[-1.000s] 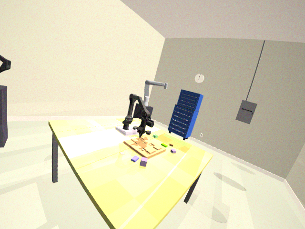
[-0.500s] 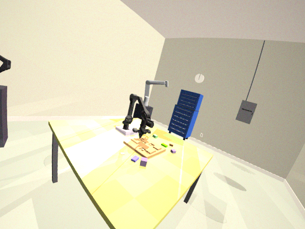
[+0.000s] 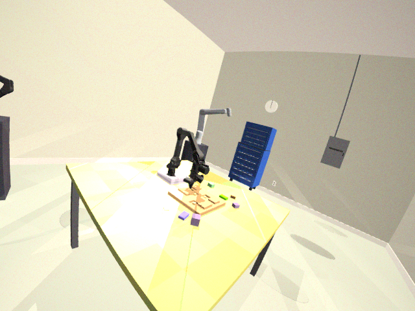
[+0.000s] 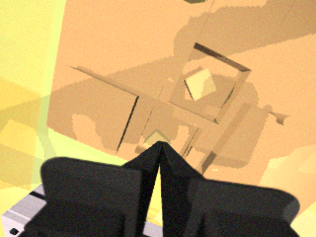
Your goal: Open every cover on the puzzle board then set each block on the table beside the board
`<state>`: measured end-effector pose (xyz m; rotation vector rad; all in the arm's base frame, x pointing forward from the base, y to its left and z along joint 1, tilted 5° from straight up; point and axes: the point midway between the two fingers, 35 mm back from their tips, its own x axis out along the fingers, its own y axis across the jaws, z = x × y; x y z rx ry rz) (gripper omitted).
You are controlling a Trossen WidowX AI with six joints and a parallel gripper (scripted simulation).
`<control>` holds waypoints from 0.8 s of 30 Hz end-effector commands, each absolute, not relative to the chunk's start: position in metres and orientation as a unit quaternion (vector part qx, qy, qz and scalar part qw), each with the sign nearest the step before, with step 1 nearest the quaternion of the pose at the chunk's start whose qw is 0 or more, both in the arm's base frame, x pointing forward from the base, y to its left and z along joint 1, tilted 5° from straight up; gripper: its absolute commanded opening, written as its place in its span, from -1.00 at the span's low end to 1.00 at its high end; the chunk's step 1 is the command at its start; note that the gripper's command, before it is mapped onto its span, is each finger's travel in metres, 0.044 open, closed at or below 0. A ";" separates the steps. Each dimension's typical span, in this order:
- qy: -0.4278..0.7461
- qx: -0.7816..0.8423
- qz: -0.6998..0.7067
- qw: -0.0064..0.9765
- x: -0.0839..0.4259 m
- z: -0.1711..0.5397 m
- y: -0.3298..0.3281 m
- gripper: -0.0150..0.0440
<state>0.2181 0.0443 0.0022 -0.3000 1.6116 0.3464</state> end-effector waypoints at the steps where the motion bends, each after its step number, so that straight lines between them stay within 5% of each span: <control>1: 0.591 -0.391 0.428 0.560 0.222 -0.005 0.041 -0.49; 24: 0.286 -0.624 0.671 0.279 0.229 -0.009 0.036 -0.49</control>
